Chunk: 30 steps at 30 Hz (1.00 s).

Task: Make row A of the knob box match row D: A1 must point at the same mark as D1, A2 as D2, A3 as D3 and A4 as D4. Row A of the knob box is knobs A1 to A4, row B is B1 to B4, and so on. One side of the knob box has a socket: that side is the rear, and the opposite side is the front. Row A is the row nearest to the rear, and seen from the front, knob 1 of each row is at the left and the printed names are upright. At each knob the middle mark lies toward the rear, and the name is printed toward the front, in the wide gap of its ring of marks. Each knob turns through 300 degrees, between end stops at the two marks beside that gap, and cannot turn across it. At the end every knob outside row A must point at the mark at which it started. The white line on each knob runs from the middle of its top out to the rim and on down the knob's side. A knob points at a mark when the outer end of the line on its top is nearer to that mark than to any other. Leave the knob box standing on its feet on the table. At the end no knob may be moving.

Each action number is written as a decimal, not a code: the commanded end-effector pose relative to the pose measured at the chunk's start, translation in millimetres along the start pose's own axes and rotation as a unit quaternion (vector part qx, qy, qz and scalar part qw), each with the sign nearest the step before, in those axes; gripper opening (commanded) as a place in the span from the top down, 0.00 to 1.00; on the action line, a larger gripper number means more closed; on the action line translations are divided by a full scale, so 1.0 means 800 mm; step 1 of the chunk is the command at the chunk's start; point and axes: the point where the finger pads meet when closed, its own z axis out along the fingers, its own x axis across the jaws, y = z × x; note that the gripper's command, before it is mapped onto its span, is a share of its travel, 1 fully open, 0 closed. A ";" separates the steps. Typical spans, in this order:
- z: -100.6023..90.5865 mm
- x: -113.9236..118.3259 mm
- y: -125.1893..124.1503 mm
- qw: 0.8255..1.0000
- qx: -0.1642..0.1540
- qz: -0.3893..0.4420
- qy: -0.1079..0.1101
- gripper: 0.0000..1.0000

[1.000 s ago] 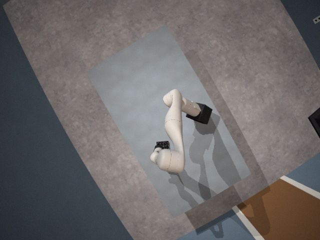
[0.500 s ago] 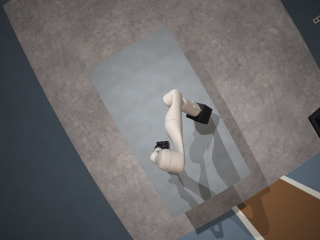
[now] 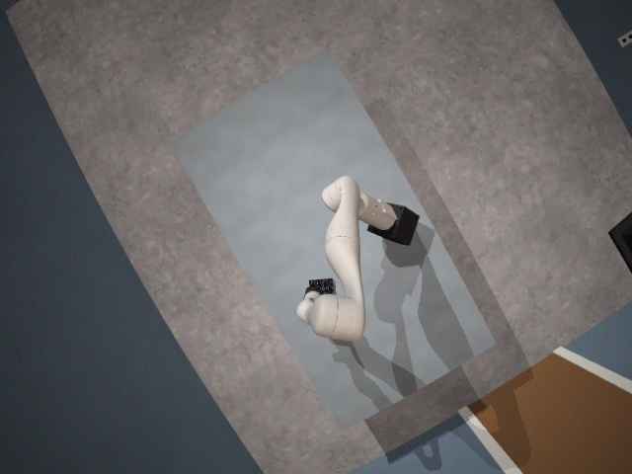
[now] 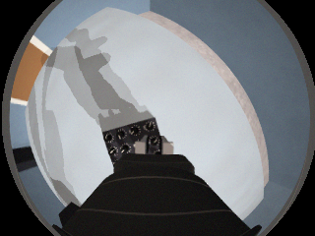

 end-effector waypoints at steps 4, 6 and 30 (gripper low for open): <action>-0.008 0.000 -0.001 1.000 0.001 0.000 0.000 0.54; -0.013 0.000 -0.001 1.000 0.001 0.000 0.000 0.54; -0.048 0.000 -0.001 1.000 0.001 0.000 0.000 0.54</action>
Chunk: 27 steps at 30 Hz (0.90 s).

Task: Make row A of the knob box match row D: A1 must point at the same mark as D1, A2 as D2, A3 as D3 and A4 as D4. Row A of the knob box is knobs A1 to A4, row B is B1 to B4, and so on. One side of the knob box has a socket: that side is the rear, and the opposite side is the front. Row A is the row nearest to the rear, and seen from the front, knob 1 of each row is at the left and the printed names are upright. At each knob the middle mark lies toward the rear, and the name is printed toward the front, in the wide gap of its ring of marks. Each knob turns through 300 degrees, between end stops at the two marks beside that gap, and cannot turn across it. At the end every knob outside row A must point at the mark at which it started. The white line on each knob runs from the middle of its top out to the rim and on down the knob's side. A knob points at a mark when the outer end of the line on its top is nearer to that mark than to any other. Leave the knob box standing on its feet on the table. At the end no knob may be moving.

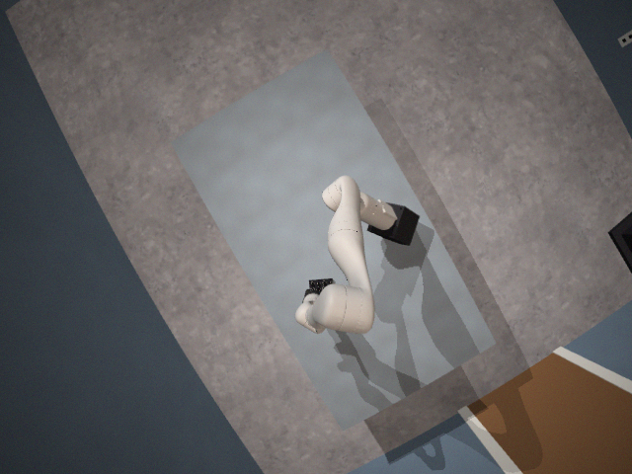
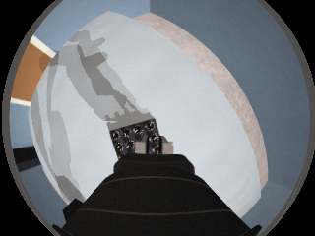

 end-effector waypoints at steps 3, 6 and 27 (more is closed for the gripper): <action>-0.001 0.000 -0.001 1.000 0.001 0.000 0.000 0.54; -0.001 0.000 -0.001 1.000 0.001 0.000 0.000 0.00; -0.118 0.000 -0.001 1.000 0.001 0.000 0.000 0.00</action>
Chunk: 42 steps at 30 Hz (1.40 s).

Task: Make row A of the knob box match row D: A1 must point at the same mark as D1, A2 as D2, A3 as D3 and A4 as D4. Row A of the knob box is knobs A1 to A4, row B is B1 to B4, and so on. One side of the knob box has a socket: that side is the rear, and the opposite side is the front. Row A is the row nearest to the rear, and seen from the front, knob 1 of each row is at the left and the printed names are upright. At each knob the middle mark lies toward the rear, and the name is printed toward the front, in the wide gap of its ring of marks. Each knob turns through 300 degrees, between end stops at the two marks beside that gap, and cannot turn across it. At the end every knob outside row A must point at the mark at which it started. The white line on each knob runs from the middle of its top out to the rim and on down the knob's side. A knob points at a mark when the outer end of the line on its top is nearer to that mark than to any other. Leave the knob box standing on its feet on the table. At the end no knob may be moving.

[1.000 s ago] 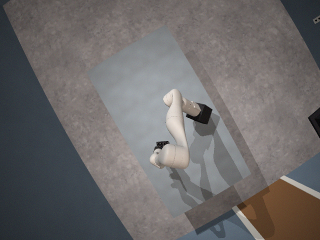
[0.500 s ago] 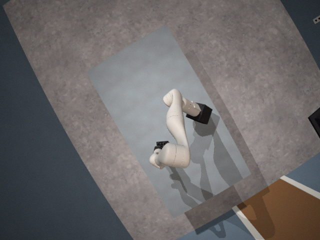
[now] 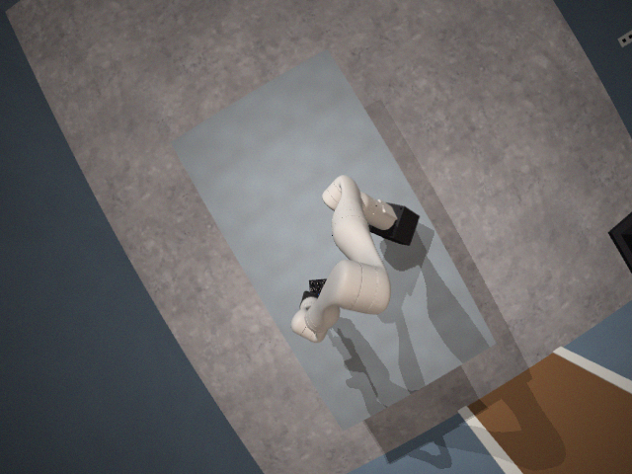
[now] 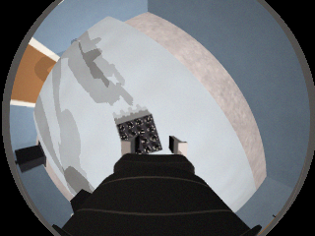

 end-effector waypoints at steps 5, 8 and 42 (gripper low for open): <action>-0.050 -0.009 -0.011 1.000 0.017 -0.008 -0.003 0.00; -0.052 -0.009 -0.011 1.000 0.017 -0.008 -0.003 0.00; -0.053 -0.009 -0.011 1.000 0.017 -0.008 -0.003 0.00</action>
